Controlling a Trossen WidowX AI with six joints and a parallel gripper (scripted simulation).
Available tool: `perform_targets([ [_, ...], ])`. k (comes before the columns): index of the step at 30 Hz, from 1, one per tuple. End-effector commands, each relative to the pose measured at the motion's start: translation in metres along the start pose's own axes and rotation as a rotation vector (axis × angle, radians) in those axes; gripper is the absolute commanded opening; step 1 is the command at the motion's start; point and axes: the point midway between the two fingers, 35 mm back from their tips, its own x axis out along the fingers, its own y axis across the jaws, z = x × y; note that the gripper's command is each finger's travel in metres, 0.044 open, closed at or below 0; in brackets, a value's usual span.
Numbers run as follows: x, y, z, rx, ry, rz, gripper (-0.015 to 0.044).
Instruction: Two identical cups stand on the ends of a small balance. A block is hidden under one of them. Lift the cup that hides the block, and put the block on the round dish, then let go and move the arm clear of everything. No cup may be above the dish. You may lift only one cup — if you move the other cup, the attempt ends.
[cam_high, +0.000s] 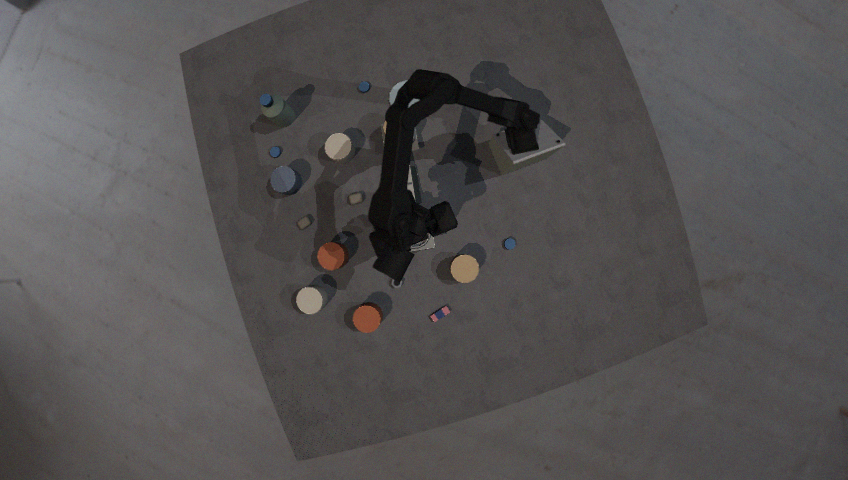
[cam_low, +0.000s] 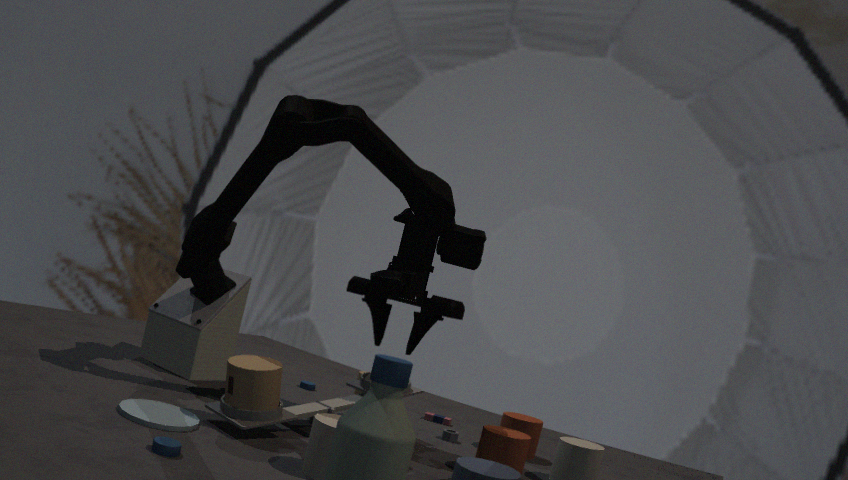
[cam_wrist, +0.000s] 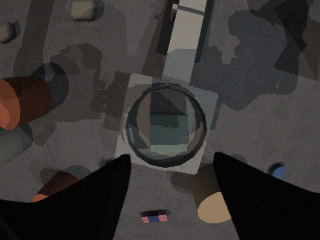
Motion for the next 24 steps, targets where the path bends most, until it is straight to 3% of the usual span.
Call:
perform_targets([
  [1, -0.001, 0.001, 0.003, 0.036, -0.004, 0.003, 0.026],
  [24, 0.035, 0.002, 0.003, 0.036, -0.005, 0.003, 0.026],
])
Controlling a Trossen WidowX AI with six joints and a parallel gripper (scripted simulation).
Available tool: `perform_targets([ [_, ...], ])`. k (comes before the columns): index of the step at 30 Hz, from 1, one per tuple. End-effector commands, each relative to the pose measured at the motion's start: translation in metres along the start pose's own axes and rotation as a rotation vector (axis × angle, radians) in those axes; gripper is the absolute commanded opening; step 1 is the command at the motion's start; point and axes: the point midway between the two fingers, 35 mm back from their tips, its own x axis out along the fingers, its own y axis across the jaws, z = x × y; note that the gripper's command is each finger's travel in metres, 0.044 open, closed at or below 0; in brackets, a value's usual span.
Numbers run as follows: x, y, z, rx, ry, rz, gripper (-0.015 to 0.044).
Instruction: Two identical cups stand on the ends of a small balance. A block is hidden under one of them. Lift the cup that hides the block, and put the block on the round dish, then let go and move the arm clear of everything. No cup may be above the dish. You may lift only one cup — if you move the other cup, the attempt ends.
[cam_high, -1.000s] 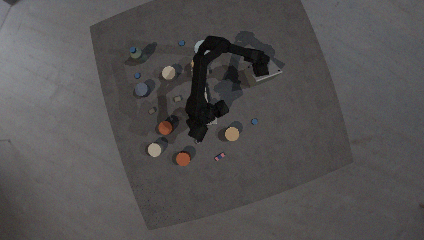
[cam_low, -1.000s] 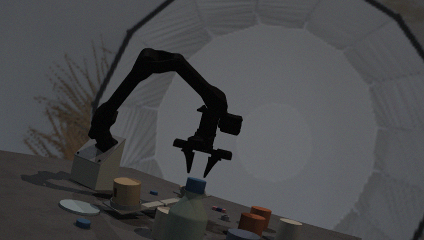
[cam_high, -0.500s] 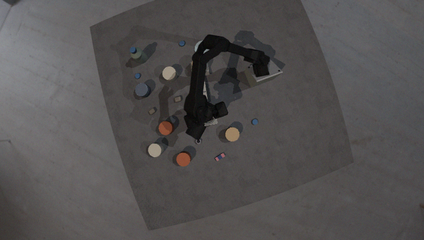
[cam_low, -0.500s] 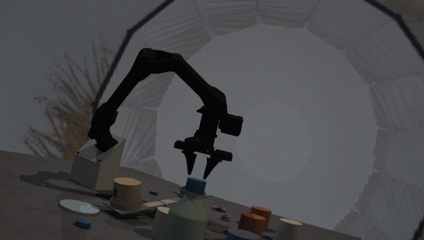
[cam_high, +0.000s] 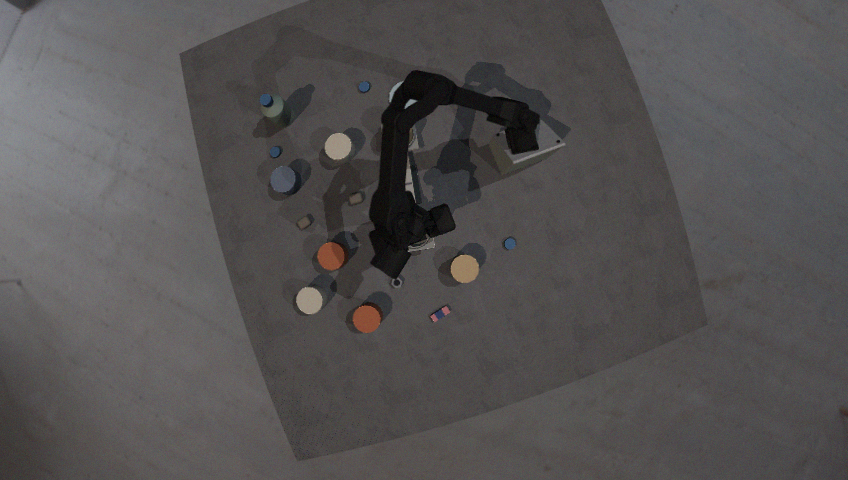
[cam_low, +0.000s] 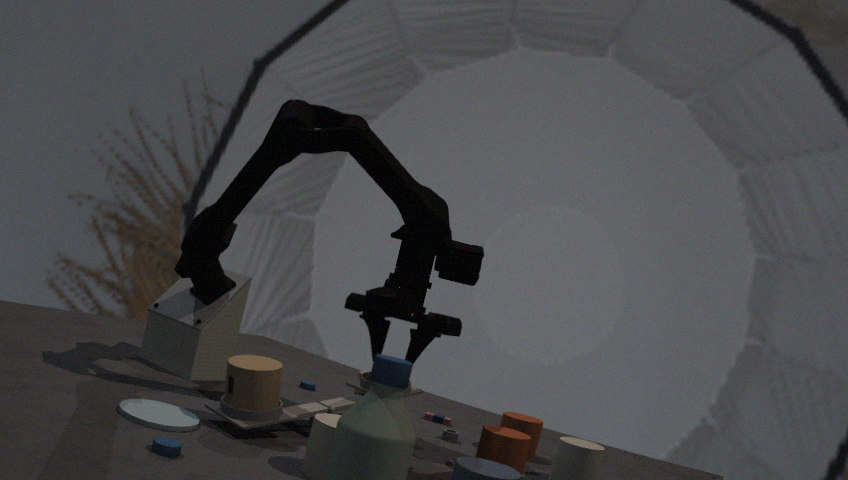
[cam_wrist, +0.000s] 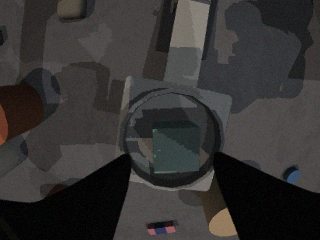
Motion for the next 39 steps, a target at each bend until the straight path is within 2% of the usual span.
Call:
perform_targets([
  [1, 0.01, -0.002, 0.001, -0.01, -0.008, -0.003, 0.026],
  [12, 0.025, -0.002, 0.002, -0.009, -0.009, -0.003, 0.026],
  [16, 0.025, -0.002, 0.002, -0.009, -0.009, -0.003, 0.0155],
  [24, 0.025, -0.002, 0.002, -0.009, -0.009, -0.003, 0.0102],
  [26, 0.024, -0.002, 0.002, -0.009, -0.009, -0.003, 0.0049],
  [28, 0.015, -0.001, 0.001, -0.01, -0.007, -0.003, 0.0],
  [39, -0.06, -0.001, -0.001, -0.01, -0.004, -0.003, 0.0],
])
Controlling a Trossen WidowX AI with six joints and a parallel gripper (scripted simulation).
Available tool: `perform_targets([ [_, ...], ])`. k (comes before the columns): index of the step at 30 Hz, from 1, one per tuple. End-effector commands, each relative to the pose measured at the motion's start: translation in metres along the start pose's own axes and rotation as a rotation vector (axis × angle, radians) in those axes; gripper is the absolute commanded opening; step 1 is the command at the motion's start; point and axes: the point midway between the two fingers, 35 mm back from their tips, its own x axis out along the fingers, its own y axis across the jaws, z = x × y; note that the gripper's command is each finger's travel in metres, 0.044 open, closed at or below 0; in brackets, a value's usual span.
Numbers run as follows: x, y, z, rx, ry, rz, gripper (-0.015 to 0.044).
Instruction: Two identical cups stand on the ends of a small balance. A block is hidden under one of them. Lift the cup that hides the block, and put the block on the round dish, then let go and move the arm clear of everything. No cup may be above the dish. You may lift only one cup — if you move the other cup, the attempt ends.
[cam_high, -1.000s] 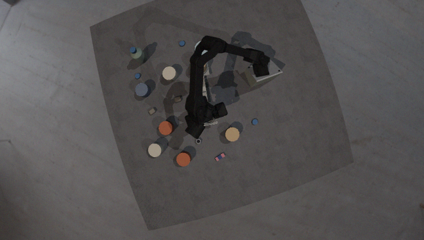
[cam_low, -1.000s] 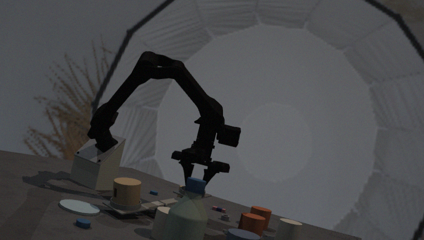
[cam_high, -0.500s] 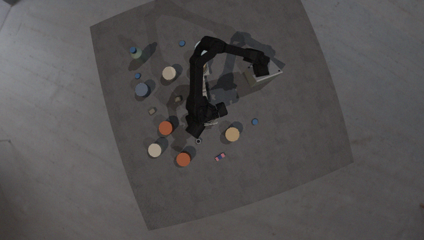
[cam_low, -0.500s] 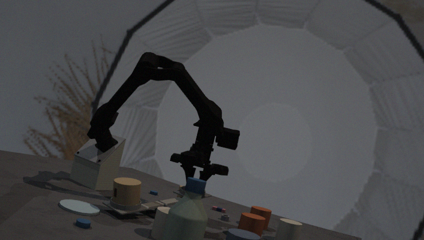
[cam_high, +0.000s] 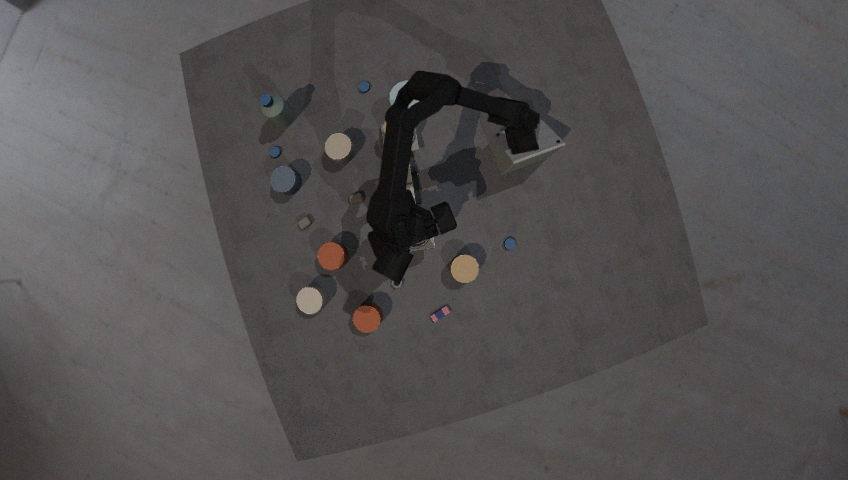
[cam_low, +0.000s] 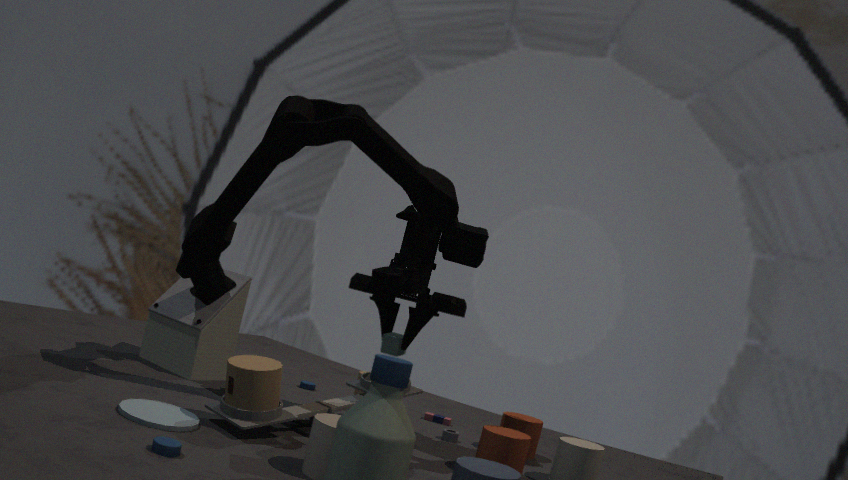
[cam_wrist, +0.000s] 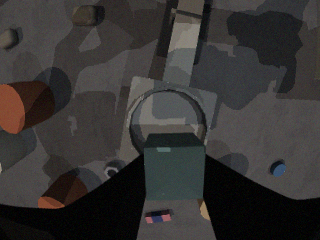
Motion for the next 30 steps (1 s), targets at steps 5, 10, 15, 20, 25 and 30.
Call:
perform_targets([
  [5, -0.038, -0.001, 0.001, 0.011, 0.008, 0.005, 0.0],
  [10, -0.036, 0.003, 0.015, 0.01, 0.027, 0.001, 0.0],
  [15, -0.031, 0.011, 0.043, 0.009, 0.061, -0.002, 0.0],
  [20, -0.023, 0.018, 0.079, 0.003, 0.095, 0.002, 0.0],
  [25, -0.013, 0.02, 0.121, -0.003, 0.122, 0.014, 0.0],
  [30, -0.002, 0.017, 0.163, -0.007, 0.136, 0.03, 0.0],
])
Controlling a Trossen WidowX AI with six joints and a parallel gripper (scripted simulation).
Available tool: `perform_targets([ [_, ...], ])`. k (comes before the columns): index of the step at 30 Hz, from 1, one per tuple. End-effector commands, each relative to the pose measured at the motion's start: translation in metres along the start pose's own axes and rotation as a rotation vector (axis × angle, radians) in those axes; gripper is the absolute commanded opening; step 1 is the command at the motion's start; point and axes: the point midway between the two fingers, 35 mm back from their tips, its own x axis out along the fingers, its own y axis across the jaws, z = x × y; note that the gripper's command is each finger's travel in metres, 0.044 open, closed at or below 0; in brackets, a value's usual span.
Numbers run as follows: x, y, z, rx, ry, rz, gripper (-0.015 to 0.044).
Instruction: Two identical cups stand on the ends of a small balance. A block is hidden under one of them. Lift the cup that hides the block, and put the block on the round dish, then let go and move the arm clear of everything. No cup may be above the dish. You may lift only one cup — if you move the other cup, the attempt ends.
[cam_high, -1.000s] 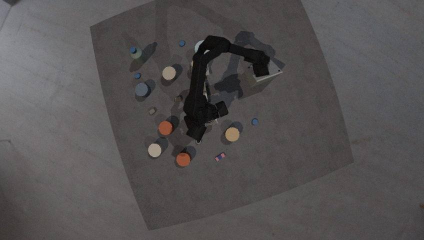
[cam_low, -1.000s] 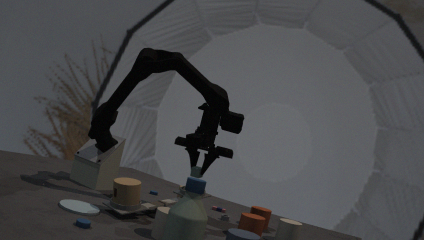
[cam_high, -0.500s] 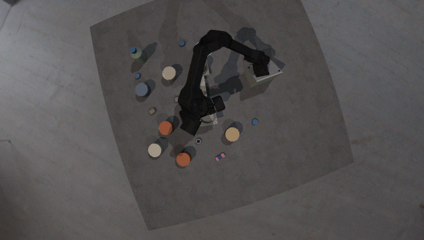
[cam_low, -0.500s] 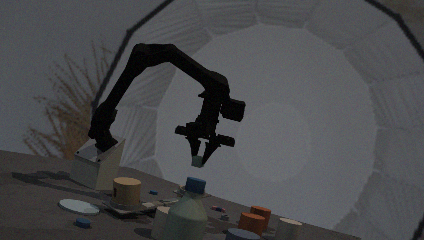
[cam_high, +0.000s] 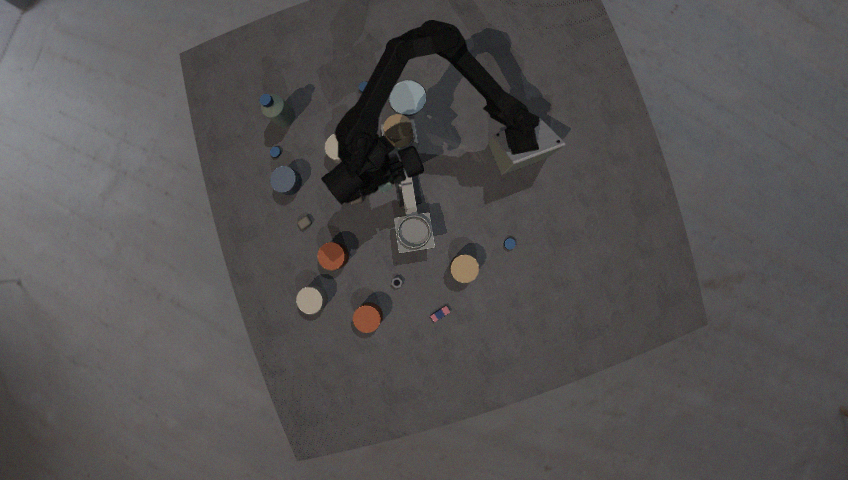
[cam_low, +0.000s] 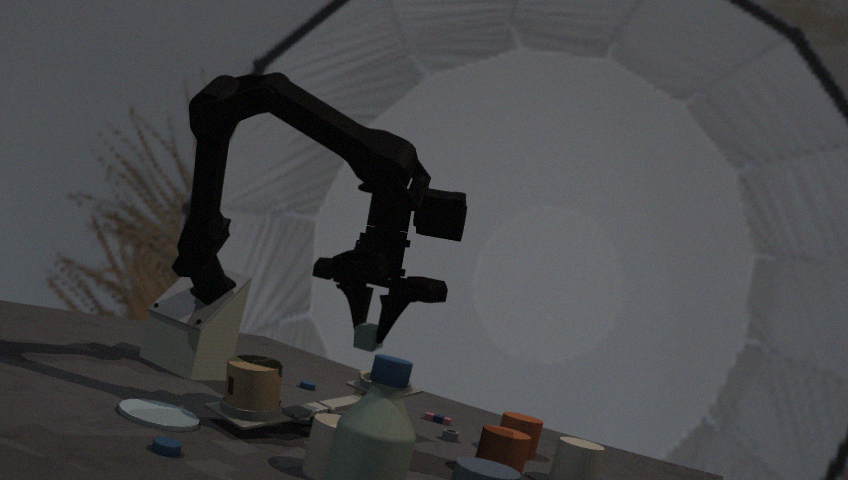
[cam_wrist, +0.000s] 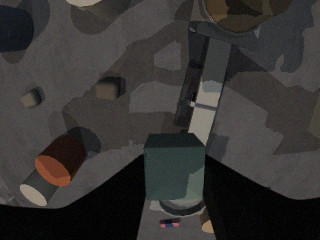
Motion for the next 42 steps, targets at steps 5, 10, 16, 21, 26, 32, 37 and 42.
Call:
perform_targets([
  [5, 0.01, -0.014, 0.073, -0.013, 0.003, 0.029, 0.0],
  [10, 0.014, -0.026, 0.109, -0.009, -0.01, 0.057, 0.0],
  [16, 0.019, -0.047, 0.15, -0.002, -0.044, 0.085, 0.0],
  [21, 0.024, -0.068, 0.178, 0.002, -0.077, 0.086, 0.0],
  [26, 0.031, -0.094, 0.2, 0.005, -0.106, 0.054, 0.0],
  [32, 0.04, -0.134, 0.226, 0.005, -0.142, -0.008, 0.0],
  [37, 0.04, -0.139, 0.228, 0.005, -0.145, -0.015, 0.0],
  [42, 0.048, -0.138, 0.229, 0.006, -0.145, -0.015, 0.0],
])
